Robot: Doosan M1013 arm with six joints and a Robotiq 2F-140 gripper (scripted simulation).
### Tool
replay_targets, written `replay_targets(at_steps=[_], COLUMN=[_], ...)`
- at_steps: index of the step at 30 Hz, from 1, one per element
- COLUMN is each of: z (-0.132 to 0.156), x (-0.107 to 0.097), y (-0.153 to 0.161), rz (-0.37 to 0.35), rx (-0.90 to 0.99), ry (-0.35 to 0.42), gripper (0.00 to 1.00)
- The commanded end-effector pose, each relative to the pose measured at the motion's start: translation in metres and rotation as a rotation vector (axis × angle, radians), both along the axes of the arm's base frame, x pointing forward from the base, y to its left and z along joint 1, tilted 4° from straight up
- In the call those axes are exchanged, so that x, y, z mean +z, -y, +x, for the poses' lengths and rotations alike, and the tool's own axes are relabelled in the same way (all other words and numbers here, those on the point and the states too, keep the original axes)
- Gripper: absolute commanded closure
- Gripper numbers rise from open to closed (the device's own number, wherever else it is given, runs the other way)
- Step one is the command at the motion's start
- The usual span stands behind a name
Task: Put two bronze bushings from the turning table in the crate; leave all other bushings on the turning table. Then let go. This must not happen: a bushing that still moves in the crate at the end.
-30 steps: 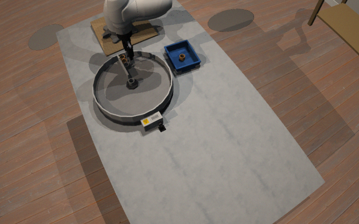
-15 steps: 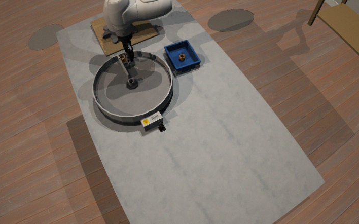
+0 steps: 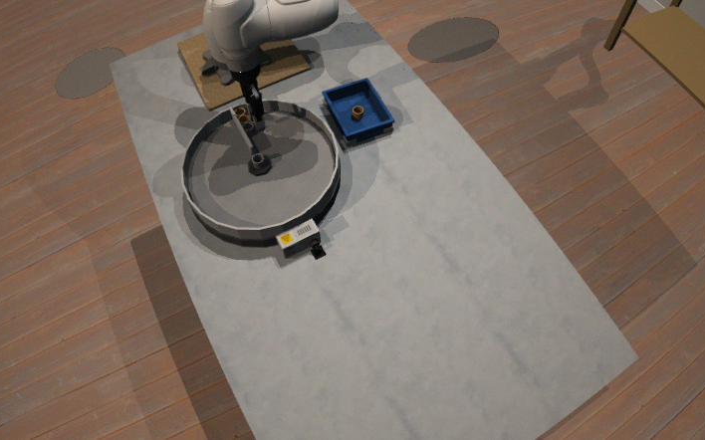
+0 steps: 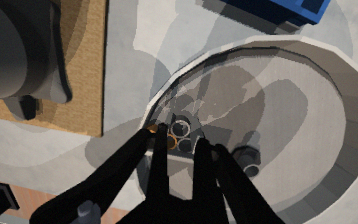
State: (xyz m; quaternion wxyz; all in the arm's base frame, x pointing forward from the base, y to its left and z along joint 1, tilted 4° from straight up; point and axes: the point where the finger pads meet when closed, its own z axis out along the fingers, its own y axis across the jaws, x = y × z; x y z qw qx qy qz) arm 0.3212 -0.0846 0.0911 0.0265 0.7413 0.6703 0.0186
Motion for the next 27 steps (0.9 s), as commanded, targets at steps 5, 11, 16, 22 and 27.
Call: replay_targets(at_steps=[5, 11, 16, 22, 27], z=[0.0, 0.0, 0.0, 0.0, 0.0], x=[0.0, 0.0, 0.0, 0.0, 0.0], y=[0.0, 0.0, 0.0, 0.0, 0.0], rz=[0.0, 0.0, 0.0, 0.0, 0.0], rx=[0.0, 0.0, 0.0, 0.0, 0.0], ry=[0.0, 0.0, 0.0, 0.0, 0.0], gripper=[0.76, 0.76, 0.76, 1.0, 1.0])
